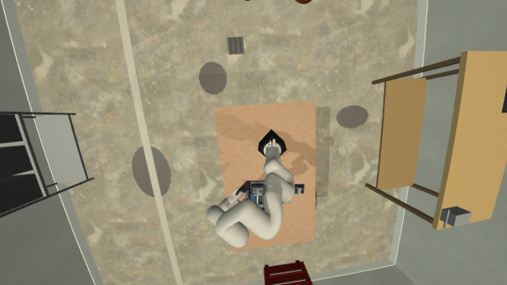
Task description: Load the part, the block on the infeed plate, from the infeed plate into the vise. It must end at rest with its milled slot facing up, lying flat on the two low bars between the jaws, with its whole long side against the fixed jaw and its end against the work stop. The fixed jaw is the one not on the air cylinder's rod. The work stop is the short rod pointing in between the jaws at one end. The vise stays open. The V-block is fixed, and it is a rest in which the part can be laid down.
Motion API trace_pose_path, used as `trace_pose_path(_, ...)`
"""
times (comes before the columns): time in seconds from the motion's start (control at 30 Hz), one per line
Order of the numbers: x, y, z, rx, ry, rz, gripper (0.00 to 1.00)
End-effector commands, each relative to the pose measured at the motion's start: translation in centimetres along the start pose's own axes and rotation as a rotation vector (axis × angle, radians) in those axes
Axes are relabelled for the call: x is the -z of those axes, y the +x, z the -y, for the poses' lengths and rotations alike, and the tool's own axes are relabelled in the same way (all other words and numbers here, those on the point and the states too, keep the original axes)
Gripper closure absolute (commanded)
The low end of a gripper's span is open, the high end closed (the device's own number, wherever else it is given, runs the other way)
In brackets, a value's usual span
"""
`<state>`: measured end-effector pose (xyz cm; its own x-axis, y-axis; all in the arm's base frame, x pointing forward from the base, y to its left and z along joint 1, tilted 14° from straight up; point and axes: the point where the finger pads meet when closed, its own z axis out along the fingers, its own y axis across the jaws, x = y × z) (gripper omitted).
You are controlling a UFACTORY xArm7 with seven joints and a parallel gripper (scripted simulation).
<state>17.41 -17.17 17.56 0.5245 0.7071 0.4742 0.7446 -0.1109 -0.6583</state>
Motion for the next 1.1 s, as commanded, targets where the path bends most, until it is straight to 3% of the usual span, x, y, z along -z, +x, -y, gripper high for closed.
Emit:
trace_pose_path(0.0, 0.1, -0.1, -0.1, -0.005, -0.005, 0.005, 0.00)
trace_pose_path(0.07, 0.1, -0.1, -0.1, -0.005, -0.005, 0.005, 0.00)
trace_pose_path(0.13, 1.2, 2.5, -2.7, -0.007, -0.074, 0.131, 0.00)
trace_pose_path(0.47, 1.2, 2.5, -2.7, -0.007, -0.074, 0.131, 0.00)
trace_pose_path(0.53, 2.1, 5.7, -5.4, -0.006, -0.158, 0.257, 0.00)
trace_pose_path(1.0, 2.1, 5.7, -5.4, -0.006, -0.158, 0.257, 0.00)
trace_pose_path(1.07, 2.6, 9.6, -7.9, 0.001, -0.252, 0.375, 0.00)
